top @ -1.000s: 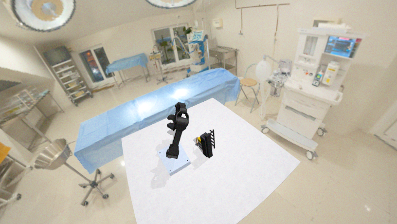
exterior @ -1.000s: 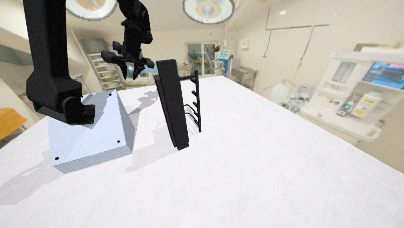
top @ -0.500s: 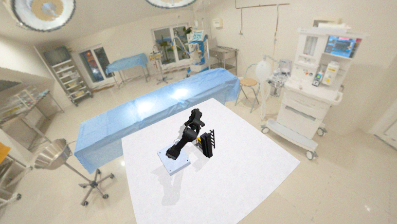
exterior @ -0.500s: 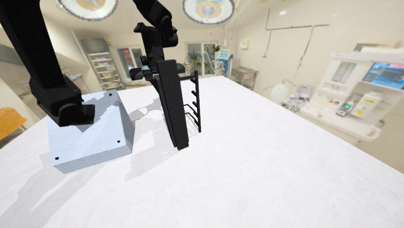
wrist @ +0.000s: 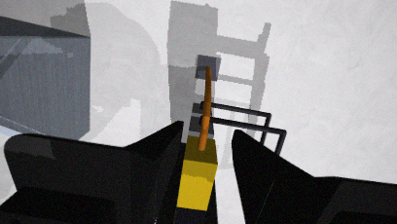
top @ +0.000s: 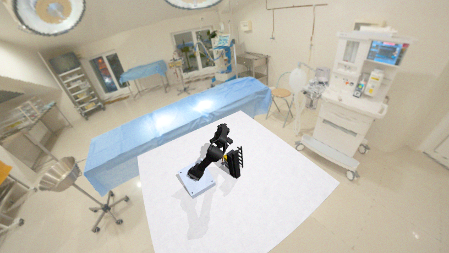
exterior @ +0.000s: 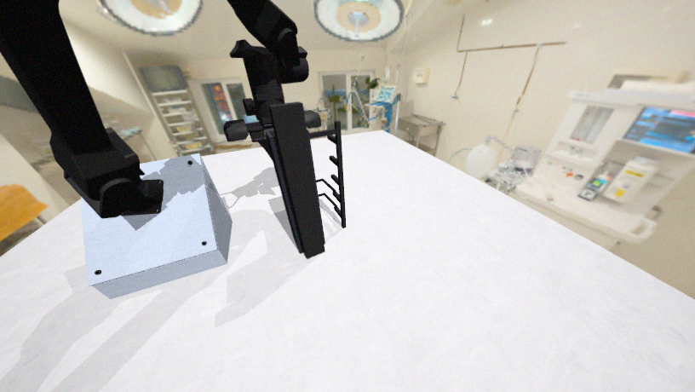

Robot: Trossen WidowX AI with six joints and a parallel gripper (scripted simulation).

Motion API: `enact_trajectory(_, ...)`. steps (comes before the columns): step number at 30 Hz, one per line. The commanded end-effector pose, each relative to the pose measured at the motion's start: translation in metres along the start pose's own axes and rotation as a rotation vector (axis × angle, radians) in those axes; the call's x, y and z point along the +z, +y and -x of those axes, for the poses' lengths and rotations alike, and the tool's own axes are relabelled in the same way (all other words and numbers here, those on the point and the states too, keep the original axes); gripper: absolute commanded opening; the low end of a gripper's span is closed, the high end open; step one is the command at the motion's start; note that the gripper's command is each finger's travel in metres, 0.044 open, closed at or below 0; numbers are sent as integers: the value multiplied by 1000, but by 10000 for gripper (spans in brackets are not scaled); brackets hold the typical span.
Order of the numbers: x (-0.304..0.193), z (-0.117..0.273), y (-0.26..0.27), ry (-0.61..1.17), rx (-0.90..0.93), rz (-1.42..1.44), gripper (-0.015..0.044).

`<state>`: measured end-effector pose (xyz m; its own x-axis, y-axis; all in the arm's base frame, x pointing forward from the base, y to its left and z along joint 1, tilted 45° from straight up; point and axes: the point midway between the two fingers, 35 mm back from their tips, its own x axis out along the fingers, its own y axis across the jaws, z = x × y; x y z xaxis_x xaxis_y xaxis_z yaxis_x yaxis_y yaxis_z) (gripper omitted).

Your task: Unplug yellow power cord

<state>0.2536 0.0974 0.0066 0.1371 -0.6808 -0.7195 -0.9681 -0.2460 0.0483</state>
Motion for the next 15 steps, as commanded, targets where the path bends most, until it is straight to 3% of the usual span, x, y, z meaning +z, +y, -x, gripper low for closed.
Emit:
enact_trajectory(1, -10, 0, 0, 3, -3, -3, 160)
enact_trajectory(15, -33, 0, 1, 5, -3, -3, 160)
